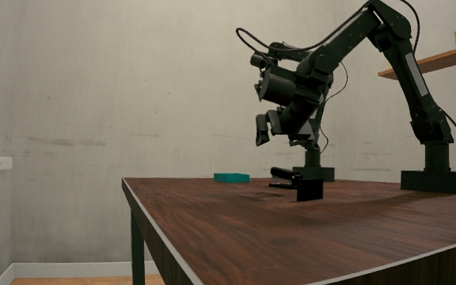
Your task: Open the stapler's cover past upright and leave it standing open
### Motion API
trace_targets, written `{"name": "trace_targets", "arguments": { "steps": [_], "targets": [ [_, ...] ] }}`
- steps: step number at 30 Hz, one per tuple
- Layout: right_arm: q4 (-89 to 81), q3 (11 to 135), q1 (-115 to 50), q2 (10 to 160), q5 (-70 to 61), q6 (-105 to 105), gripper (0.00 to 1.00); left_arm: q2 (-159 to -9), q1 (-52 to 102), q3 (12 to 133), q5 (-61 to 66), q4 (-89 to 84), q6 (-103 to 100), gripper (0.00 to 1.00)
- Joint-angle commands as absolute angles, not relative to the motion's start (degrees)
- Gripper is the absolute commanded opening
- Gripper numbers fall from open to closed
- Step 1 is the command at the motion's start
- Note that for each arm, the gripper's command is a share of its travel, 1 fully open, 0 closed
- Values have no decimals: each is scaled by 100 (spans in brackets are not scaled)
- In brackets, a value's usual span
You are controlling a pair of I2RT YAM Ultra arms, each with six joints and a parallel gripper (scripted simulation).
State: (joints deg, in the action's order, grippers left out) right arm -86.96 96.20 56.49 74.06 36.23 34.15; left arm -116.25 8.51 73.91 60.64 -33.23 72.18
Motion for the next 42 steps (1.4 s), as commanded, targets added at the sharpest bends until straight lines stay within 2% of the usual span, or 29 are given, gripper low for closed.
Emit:
{"name": "trace_targets", "arguments": {
  "steps": [1,17,24,32,34,42],
  "targets": [
    [-8642,9715,5649,7343,3714,3426,100,-11578,850,7425,6152,-3365,7216,100],
    [-8642,9715,5649,7343,3714,3426,100,-11578,850,7425,6152,-3365,7216,100],
    [-8514,9346,5446,7136,3489,3195,100,-11301,723,7183,6075,-2603,6506,100],
    [-8656,8024,4143,5948,3386,3093,100,-9770,167,6076,5846,-1220,4605,100],
    [-8656,8024,4143,5948,3386,3093,100,-9770,167,6076,5846,-1220,4605,100],
    [-8872,7342,2383,5313,3485,3930,100,-7868,-315,4982,4941,151,2508,100]
  ]
}}
